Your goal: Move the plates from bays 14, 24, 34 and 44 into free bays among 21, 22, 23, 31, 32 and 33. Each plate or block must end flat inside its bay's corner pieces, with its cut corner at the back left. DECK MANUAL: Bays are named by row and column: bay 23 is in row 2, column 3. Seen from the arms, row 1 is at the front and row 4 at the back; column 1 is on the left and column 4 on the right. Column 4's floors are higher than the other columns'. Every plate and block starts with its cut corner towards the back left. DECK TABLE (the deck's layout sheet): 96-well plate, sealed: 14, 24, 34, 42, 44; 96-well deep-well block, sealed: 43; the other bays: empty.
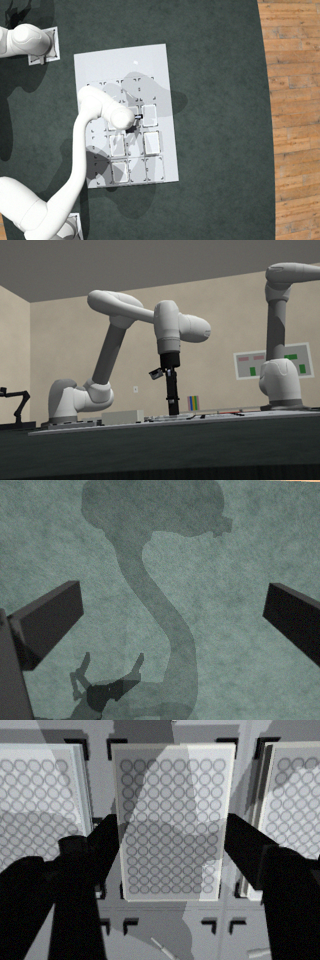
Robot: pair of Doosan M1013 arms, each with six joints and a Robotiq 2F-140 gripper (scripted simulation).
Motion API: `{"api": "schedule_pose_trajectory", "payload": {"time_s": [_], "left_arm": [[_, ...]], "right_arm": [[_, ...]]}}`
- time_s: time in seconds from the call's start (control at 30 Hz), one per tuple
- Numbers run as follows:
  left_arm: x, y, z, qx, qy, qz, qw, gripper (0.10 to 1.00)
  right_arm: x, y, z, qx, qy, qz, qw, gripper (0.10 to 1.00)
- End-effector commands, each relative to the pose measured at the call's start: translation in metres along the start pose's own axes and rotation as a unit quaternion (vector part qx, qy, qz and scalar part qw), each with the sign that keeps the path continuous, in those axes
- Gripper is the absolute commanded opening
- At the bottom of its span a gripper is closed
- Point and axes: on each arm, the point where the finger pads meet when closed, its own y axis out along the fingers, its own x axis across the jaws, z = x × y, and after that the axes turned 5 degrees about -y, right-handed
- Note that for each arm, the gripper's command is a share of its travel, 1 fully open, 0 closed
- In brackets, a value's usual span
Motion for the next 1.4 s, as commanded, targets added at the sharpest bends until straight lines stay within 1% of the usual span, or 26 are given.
{"api": "schedule_pose_trajectory", "payload": {"time_s": [0.0,0.67,0.7,1.37], "left_arm": [[-0.0001,-0.0010,0.0003,0.001,0.000,0.000,1.000,1.000],[-0.0001,-0.0010,0.0003,0.001,0.000,0.000,1.000,1.000],[-0.0001,-0.0010,0.0003,0.001,0.000,0.000,1.000,1.000],[-0.0001,-0.0010,0.0003,0.001,0.000,0.000,1.000,1.000]], "right_arm": [[-0.0003,-0.0012,-0.0004,-0.001,0.000,0.000,1.000,0.099],[-0.0003,-0.0008,-0.0005,-0.001,0.000,0.000,1.000,0.099],[-0.0003,-0.0008,-0.0005,-0.001,0.000,0.000,1.000,0.698],[-0.0003,-0.0007,-0.0004,-0.001,0.000,0.000,1.000,0.698]]}}
